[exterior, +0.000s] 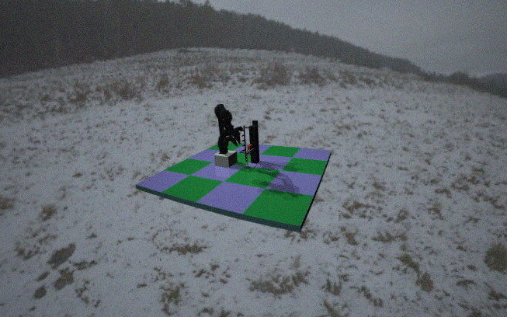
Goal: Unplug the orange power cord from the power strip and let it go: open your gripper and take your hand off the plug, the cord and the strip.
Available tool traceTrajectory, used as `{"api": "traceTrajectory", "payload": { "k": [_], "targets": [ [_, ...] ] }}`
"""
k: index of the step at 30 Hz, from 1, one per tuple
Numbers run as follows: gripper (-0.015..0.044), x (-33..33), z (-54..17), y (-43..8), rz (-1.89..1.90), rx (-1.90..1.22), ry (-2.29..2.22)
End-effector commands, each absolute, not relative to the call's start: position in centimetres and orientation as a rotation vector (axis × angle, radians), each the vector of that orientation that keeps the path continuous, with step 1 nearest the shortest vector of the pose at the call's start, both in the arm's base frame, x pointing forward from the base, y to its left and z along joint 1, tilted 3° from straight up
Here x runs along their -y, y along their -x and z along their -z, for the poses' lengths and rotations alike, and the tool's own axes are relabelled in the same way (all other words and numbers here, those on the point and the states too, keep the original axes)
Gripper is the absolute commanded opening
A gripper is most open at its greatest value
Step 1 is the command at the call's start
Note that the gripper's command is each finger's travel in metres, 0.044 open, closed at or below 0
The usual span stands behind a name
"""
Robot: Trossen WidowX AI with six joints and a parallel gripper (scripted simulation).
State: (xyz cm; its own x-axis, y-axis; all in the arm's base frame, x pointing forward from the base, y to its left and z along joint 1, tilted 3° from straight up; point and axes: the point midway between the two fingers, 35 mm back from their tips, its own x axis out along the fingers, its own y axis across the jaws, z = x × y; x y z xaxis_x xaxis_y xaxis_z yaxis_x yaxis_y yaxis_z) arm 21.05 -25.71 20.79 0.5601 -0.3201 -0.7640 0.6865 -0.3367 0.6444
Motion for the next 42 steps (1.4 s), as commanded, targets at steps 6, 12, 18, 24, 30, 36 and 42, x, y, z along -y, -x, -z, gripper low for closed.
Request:
{"api": "traceTrajectory", "payload": {
  "k": [6, 12, 18, 24, 30, 36, 42],
  "targets": [
    [0.0160, 14.0, -15.1, -24.7, 1.213, -0.768, -1.585],
    [0.0160, 7.2, -13.0, -23.7, 1.334, -0.990, -1.397],
    [0.0160, 6.5, -12.8, -23.4, 1.347, -1.009, -1.369],
    [0.0160, 6.4, -12.8, -23.7, 1.347, -1.009, -1.369],
    [0.0160, 5.5, -12.8, -23.9, 1.346, -1.010, -1.370],
    [0.0160, 4.5, -12.8, -24.1, 1.346, -1.011, -1.371],
    [0.0160, 3.5, -12.7, -24.2, 1.345, -1.012, -1.372]
  ]
}}
